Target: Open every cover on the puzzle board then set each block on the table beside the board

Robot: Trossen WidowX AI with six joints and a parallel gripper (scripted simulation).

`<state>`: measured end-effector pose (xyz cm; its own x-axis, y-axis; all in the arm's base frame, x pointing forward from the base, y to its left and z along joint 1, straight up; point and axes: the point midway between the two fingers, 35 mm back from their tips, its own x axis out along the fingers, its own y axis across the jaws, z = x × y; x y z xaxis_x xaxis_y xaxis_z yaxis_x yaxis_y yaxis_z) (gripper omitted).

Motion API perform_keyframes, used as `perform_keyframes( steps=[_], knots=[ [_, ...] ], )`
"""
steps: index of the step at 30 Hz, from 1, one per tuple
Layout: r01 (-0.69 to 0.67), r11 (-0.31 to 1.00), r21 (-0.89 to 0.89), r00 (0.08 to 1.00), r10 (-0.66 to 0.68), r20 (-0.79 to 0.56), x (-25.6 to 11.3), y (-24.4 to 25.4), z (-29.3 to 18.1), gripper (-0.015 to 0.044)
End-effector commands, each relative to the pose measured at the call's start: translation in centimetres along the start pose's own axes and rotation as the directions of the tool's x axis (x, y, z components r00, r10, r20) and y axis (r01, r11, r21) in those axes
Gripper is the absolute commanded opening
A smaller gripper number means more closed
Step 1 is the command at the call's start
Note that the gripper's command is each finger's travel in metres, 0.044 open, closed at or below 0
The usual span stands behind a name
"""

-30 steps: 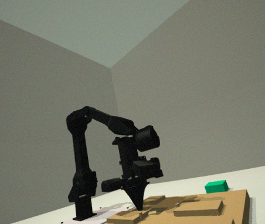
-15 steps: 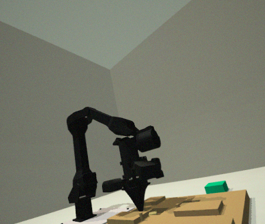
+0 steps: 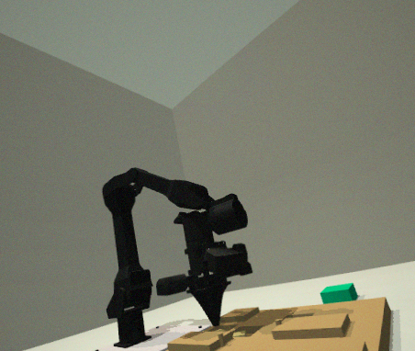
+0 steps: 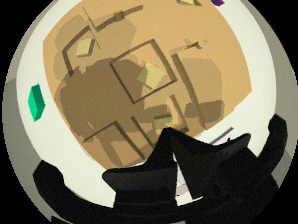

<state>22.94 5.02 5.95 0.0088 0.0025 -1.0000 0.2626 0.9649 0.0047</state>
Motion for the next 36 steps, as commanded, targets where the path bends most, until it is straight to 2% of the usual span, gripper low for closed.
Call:
perform_keyframes(
  steps=[1,36],
  knots=[
    [-0.006,1.0,-0.004,1.0,0.006,0.008,-0.3,0.1,0.1,0.0],
    [-0.006,1.0,-0.004,1.0,0.006,0.008,0.7,0.2,0.2,0.0]
  ],
)
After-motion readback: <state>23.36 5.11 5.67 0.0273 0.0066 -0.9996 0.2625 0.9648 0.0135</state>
